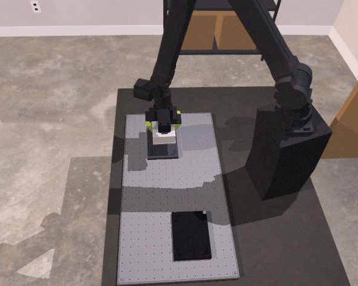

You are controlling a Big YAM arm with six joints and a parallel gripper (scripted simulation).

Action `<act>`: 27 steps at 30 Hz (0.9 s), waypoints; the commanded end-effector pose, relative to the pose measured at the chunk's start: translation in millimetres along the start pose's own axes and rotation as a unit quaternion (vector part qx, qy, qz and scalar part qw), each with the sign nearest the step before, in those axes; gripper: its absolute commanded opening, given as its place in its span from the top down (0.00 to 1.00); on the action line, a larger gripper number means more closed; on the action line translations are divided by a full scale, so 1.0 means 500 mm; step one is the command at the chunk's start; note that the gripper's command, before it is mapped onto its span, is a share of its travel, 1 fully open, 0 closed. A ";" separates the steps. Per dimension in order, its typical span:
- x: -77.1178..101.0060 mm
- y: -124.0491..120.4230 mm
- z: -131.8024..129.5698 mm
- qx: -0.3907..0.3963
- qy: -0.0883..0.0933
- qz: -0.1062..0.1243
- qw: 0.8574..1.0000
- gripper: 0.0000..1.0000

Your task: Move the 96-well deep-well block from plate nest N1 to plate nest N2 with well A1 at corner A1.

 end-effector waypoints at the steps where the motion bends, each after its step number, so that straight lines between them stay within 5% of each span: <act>1: -0.007 -0.011 -0.036 0.000 -0.019 0.008 1.000 1.00; 14: -0.044 -0.009 -0.038 0.001 -0.018 0.007 1.000 1.00; 15: -0.013 -0.016 -0.064 0.005 -0.037 0.016 0.999 1.00; 18: -0.058 -0.007 -0.040 0.002 -0.018 0.007 1.000 1.00; 27: -0.076 -0.010 -0.048 0.003 -0.024 0.010 1.000 1.00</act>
Point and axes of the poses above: the point where the finger pads meet when closed, its own x axis back along the fingers, its own z axis across the jaws, y = z × x, the point moved 7 cm from there along x, back along the fingers
